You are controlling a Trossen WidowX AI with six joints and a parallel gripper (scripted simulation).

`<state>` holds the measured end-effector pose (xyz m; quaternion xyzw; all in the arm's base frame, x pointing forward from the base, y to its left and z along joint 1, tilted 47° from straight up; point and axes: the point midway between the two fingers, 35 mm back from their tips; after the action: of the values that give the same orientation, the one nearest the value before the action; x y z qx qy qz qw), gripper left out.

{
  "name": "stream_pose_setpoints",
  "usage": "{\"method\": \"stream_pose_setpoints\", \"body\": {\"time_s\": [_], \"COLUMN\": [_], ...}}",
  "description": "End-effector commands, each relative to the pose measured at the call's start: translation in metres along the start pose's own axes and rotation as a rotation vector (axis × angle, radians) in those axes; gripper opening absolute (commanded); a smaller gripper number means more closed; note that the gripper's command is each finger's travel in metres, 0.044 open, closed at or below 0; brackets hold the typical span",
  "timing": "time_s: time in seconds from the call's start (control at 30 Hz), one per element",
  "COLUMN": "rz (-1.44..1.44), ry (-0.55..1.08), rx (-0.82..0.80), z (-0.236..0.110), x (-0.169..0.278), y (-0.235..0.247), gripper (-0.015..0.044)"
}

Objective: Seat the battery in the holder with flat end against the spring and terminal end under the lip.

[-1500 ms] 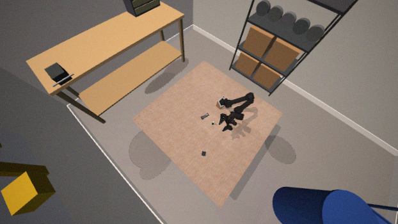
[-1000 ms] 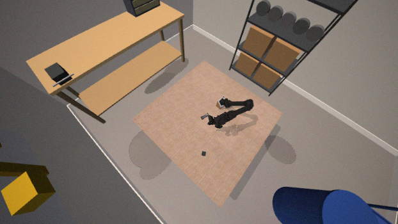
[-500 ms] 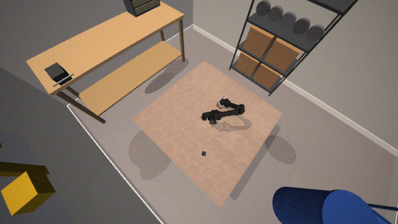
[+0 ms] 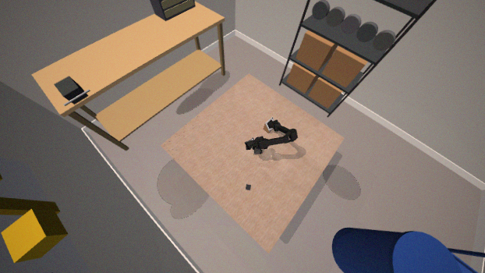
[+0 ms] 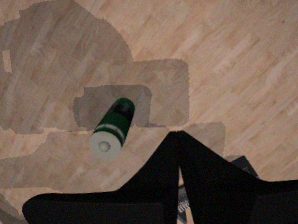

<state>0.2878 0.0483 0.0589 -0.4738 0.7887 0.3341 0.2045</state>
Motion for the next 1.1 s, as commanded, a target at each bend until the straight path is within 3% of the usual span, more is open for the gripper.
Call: {"method": "stream_pose_setpoints", "body": {"time_s": [0.0,1.07], "rz": [0.003,0.005], "ry": [-0.009,-0.009], "rx": [-0.002,-0.003], "z": [0.018,0.017], "x": [0.0,-0.012], "y": [0.002,0.048], "gripper": [0.0,0.0]}}
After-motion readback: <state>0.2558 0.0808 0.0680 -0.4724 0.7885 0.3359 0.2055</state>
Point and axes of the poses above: the point midway between the two fingers, 35 mm back from their tips, its own z axis out along the fingers, its own y axis across the jaws, x = y × z, and after that the axes turned 12 degrees about -z, right-handed
